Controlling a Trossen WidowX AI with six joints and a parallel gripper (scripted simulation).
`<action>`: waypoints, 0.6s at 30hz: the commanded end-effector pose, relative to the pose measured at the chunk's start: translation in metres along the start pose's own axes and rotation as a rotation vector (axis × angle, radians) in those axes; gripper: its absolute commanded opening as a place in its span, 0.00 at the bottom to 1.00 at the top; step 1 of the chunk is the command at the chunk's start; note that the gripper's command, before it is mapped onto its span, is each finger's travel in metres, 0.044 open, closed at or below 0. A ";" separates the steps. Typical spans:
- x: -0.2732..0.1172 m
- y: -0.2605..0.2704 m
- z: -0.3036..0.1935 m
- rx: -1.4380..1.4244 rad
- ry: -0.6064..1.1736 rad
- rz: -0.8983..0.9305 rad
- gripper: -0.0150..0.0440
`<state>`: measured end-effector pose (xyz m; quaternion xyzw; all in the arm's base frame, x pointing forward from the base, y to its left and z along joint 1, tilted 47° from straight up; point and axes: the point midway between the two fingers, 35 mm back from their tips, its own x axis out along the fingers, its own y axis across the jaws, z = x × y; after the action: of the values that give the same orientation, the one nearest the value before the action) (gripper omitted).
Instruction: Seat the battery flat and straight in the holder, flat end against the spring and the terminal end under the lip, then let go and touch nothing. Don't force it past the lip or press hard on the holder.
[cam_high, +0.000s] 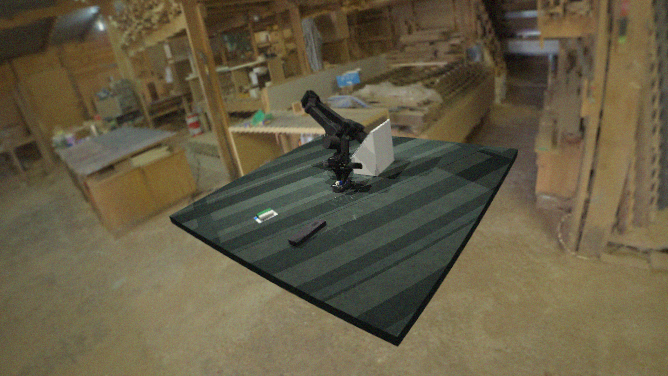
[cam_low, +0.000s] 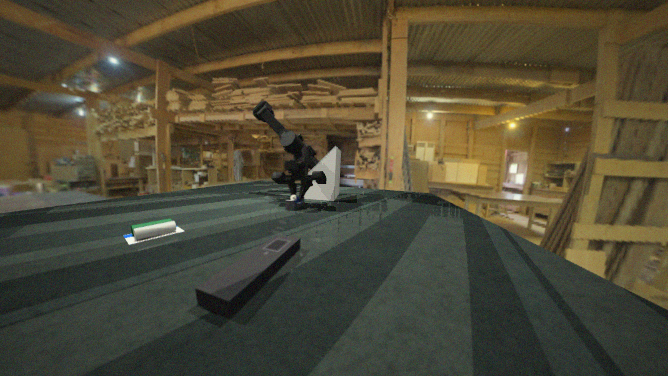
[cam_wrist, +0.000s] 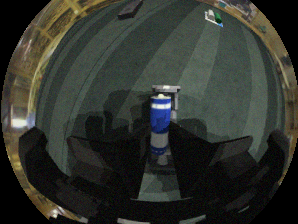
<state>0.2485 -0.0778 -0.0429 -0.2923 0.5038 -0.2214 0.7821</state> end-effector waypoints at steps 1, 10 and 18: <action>0.003 0.005 -0.003 -0.002 0.034 0.020 0.36; 0.005 0.006 -0.002 0.005 0.083 0.027 0.36; 0.007 0.005 -0.002 0.010 0.131 0.028 0.36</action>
<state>0.2542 -0.0790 -0.0468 -0.2739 0.5398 -0.2334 0.7610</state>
